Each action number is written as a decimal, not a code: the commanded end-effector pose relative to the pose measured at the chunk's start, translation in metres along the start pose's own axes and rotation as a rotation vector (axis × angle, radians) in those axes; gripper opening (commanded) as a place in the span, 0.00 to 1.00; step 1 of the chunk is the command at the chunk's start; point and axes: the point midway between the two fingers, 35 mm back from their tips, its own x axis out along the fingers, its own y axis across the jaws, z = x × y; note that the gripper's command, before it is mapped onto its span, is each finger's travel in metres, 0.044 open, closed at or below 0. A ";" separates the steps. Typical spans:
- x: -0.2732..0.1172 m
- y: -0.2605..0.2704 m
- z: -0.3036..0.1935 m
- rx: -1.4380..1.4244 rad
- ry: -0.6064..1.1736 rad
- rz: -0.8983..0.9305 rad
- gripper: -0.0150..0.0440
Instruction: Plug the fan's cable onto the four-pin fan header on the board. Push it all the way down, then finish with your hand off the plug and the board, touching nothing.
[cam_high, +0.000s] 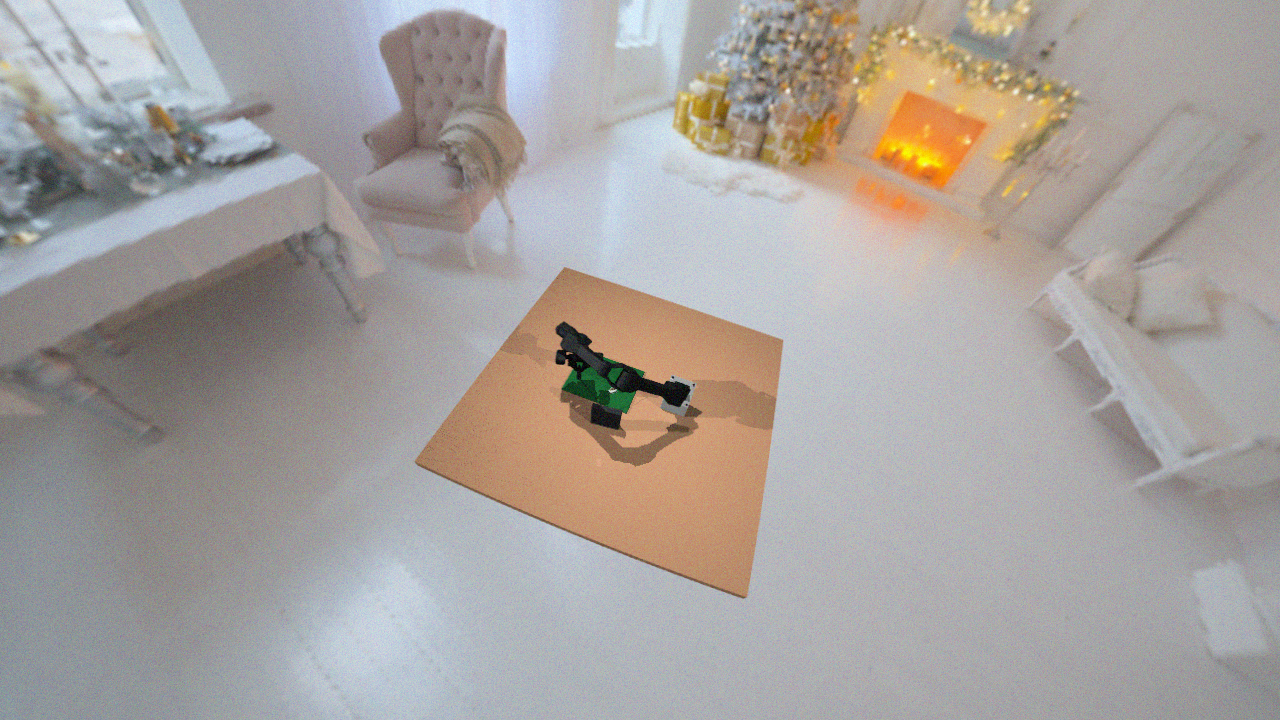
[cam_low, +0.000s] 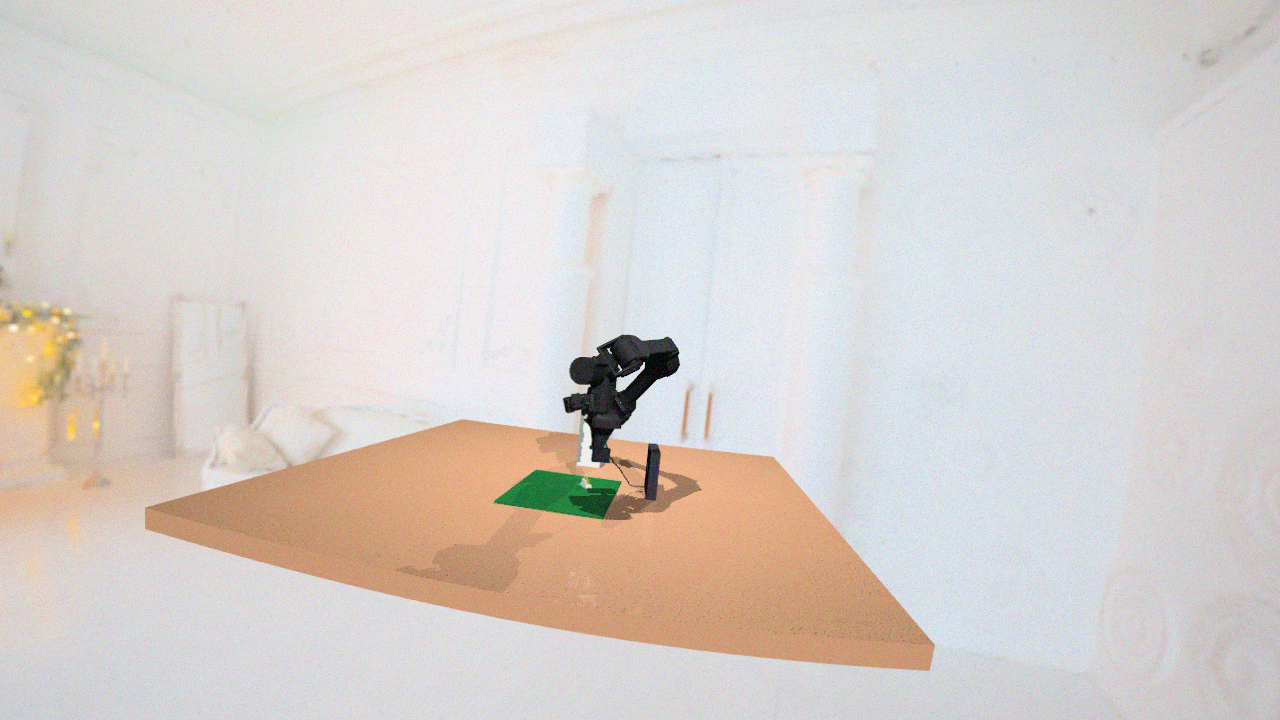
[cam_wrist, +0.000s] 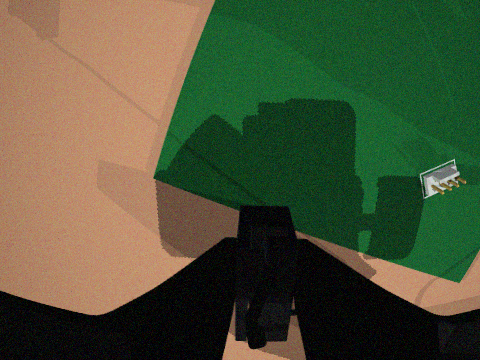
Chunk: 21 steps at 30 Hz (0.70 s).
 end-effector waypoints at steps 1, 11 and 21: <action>0.001 0.004 -0.003 0.061 0.005 0.000 0.25; 0.007 0.001 -0.004 0.067 -0.040 -0.040 0.25; 0.019 -0.005 -0.003 0.080 -0.151 -0.121 0.25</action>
